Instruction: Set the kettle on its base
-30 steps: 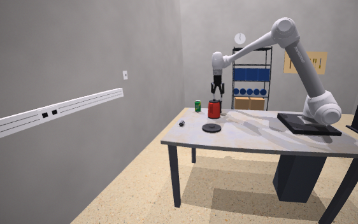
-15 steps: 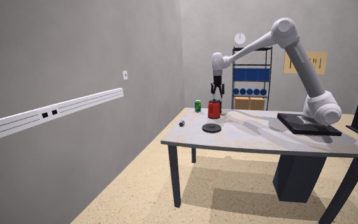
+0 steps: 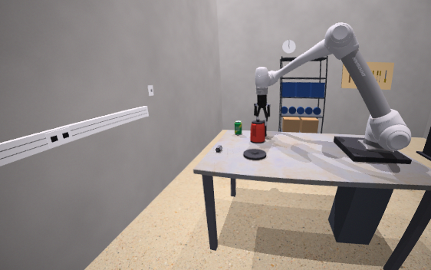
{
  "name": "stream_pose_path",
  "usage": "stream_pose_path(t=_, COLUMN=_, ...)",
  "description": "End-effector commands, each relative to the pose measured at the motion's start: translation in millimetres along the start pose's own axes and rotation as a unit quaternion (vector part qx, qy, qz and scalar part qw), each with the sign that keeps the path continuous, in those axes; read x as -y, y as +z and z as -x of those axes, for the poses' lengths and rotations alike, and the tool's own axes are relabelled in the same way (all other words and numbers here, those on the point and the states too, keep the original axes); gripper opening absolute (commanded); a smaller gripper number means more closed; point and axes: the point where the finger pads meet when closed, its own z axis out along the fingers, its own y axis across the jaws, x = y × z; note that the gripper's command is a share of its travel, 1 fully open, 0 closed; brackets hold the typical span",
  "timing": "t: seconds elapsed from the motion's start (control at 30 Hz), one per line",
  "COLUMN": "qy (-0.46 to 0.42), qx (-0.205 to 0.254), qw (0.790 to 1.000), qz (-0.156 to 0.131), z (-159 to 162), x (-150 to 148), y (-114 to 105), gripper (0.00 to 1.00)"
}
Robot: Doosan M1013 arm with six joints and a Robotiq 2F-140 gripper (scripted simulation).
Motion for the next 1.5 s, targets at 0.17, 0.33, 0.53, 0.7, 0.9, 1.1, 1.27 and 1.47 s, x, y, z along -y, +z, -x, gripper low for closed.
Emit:
stream_pose_path(t=0.17, qy=0.000, qx=0.000, qw=1.000, qz=-0.001, z=0.0, x=0.5, y=12.0, gripper=0.52)
stream_pose_path(t=0.33, qy=0.000, qx=0.000, qw=1.000, qz=-0.001, z=0.0, x=0.5, y=15.2, gripper=0.52)
stream_pose_path(t=0.53, qy=0.000, qx=0.000, qw=1.000, qz=-0.001, z=0.0, x=0.5, y=15.5, gripper=0.52)
stream_pose_path(t=0.7, qy=0.000, qx=0.000, qw=1.000, qz=-0.001, z=0.0, x=0.5, y=15.5, gripper=0.52)
stream_pose_path(t=0.9, qy=0.000, qx=0.000, qw=1.000, qz=-0.001, z=0.0, x=0.5, y=15.5, gripper=0.52)
stream_pose_path(t=1.1, qy=0.000, qx=0.000, qw=1.000, qz=-0.001, z=0.0, x=0.5, y=15.5, gripper=0.52)
stream_pose_path(t=1.27, qy=0.000, qx=0.000, qw=1.000, qz=-0.001, z=0.0, x=0.5, y=15.5, gripper=0.52)
stream_pose_path(t=1.47, qy=0.000, qx=0.000, qw=1.000, qz=-0.001, z=0.0, x=0.5, y=15.5, gripper=0.52)
